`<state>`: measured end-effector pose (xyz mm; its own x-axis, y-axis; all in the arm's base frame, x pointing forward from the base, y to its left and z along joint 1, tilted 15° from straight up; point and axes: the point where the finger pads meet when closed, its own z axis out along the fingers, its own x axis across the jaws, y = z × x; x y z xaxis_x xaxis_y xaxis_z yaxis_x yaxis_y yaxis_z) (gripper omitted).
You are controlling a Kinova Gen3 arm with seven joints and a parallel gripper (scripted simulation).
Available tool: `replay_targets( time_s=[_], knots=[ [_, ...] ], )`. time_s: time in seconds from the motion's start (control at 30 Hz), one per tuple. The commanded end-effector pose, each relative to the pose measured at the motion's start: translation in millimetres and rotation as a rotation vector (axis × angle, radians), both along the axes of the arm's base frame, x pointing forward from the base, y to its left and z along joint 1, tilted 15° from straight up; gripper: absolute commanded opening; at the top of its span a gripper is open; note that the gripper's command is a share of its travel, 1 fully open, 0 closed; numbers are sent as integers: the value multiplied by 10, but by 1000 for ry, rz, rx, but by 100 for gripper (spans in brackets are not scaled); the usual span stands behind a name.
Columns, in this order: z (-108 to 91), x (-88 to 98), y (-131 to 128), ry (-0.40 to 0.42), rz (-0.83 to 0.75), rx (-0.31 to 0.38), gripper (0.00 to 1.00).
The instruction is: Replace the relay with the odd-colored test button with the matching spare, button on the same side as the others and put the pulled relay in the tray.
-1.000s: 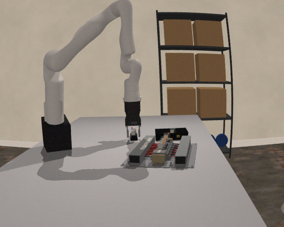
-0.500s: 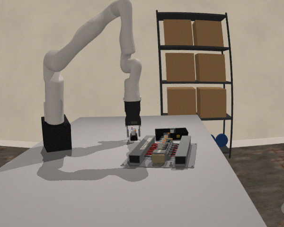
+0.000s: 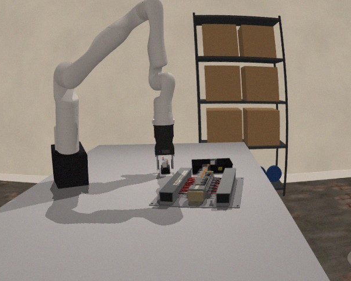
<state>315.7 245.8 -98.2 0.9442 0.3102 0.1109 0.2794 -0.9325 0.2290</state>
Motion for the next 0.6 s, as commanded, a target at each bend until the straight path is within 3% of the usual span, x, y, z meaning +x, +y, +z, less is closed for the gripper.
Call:
replay_targets(
  time_s=[0.0,0.3,0.33,0.57],
  knots=[
    [7,3,8,-1,0,2,100],
    [10,3,10,-1,1,2,100],
    [9,3,9,-1,0,2,0],
    [9,3,9,-1,0,2,0]
  ],
)
